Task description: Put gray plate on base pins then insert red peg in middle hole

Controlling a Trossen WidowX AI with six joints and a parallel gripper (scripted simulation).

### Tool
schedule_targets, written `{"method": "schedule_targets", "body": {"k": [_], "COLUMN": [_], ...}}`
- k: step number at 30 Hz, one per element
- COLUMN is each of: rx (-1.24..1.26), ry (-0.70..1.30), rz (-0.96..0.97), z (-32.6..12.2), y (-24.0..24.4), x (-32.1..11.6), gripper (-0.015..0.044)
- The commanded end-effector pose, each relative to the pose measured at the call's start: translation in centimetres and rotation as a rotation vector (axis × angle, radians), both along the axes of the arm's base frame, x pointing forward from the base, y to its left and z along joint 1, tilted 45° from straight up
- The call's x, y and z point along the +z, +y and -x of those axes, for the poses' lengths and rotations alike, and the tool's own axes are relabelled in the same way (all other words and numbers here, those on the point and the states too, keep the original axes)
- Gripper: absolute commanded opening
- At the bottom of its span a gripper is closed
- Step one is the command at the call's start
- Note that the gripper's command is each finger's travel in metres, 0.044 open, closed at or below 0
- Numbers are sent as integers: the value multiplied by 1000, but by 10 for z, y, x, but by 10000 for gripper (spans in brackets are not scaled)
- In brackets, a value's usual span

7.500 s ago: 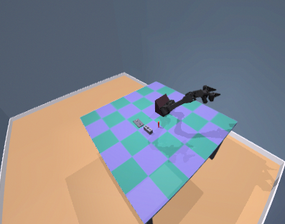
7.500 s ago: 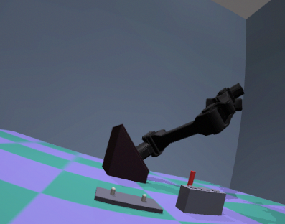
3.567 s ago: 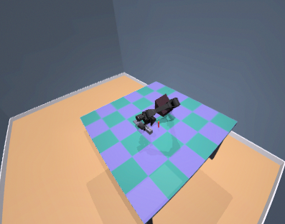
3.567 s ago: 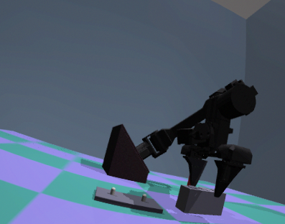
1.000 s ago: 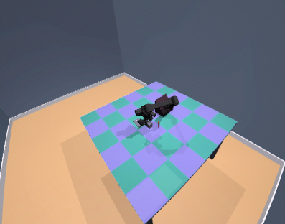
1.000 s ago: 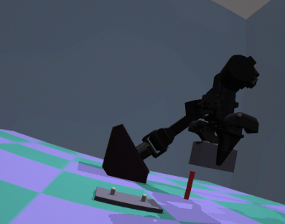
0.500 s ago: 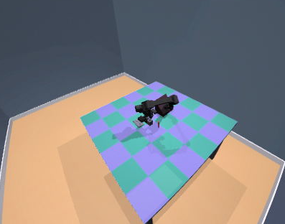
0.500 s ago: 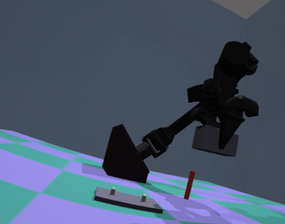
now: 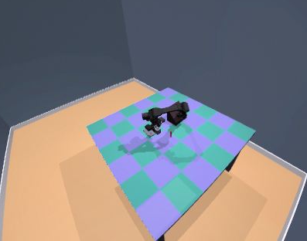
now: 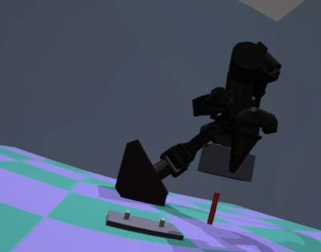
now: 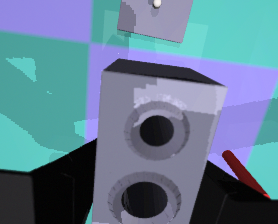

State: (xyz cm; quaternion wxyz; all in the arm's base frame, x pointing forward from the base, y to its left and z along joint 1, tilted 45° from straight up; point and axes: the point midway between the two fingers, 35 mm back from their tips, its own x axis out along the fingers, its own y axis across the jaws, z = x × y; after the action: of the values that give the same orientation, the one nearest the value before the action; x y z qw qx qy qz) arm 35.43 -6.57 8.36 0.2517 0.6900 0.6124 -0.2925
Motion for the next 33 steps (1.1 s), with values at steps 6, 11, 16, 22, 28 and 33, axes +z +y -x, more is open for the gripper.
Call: {"method": "schedule_targets", "body": {"k": [6,11,16,22,28,33], "rx": [-5,-9,-16,-24,-31,-36], "ry": [10,15,27,35,40,43], "rz": [6,7,4,2,1,-1], "z": [0,0,2,3,5,7], "y": [-11,-16,-21,-26,-32,-37], "x": [-26,-39,-54,-72,-90,-106], "gripper": [0,0,0,0,0,0]}}
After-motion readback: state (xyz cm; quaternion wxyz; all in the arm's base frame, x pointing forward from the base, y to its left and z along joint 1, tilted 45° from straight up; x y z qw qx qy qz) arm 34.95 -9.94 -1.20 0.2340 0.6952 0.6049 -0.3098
